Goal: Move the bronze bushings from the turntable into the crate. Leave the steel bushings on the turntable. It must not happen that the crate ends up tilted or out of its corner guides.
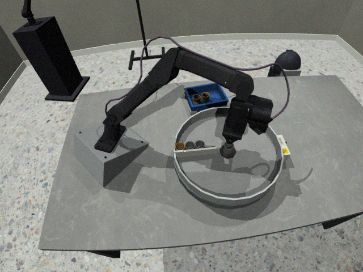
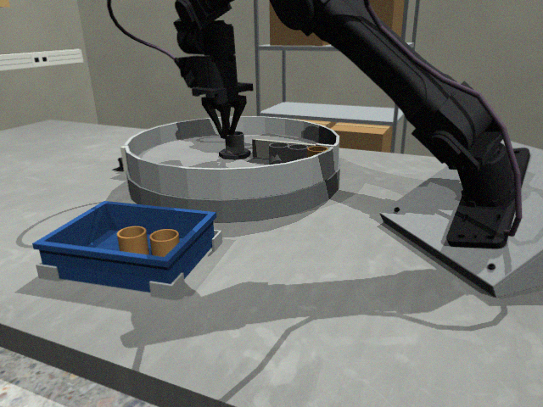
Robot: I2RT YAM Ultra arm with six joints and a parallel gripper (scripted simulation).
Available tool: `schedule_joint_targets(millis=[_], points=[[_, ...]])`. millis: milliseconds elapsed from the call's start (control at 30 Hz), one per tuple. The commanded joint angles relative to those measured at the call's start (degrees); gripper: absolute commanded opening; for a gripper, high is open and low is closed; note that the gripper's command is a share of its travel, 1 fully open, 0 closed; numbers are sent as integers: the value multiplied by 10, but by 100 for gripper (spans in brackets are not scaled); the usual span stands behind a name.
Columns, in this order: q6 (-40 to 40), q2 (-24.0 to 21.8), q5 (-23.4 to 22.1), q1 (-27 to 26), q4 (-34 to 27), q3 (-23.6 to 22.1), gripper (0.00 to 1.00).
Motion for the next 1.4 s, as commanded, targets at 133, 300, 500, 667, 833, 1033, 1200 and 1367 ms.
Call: schedule_joint_targets(millis=[133, 300, 500, 667, 833, 1033, 1200, 1367], points=[[-19, 3, -6, -31, -69, 84, 16], [-22, 9, -6, -32, -82, 100, 16], [-20, 4, -4, -32, -84, 103, 16], [-20, -4, -4, -32, -80, 103, 16], [-20, -4, -4, -32, -80, 103, 16], [-20, -4, -4, -32, -80, 103, 16], [-20, -4, -4, -32, -80, 103, 16], [-20, -4, -4, -32, -80, 103, 16]])
